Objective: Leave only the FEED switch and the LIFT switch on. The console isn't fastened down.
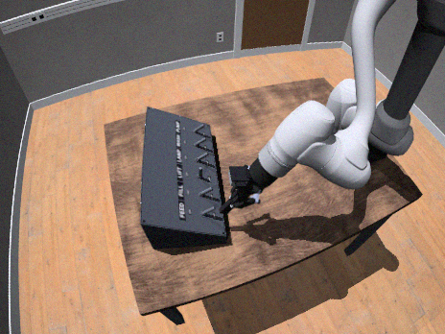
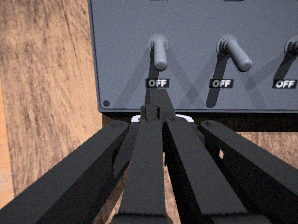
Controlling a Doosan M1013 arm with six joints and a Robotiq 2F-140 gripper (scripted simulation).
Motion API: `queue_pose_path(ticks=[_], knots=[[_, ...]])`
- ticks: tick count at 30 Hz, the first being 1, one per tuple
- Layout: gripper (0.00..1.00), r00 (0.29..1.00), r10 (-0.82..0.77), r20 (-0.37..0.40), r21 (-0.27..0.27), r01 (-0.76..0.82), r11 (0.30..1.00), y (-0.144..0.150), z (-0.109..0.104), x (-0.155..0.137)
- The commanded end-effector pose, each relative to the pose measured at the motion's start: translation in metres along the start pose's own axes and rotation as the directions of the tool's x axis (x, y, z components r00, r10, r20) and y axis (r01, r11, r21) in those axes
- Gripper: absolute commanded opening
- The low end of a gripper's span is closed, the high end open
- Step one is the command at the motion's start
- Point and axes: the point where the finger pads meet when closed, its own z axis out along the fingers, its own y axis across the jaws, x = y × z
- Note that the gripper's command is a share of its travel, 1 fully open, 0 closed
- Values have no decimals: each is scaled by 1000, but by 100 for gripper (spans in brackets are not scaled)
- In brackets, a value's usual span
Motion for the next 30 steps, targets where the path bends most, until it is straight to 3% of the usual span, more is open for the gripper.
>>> queue_pose_path(ticks=[1, 30], knots=[[10, 1000, 0, 1, -3, 0, 1000, 3, 3, -1], [10, 1000, 0, 1, -3, 0, 1000, 5, 4, -1]])
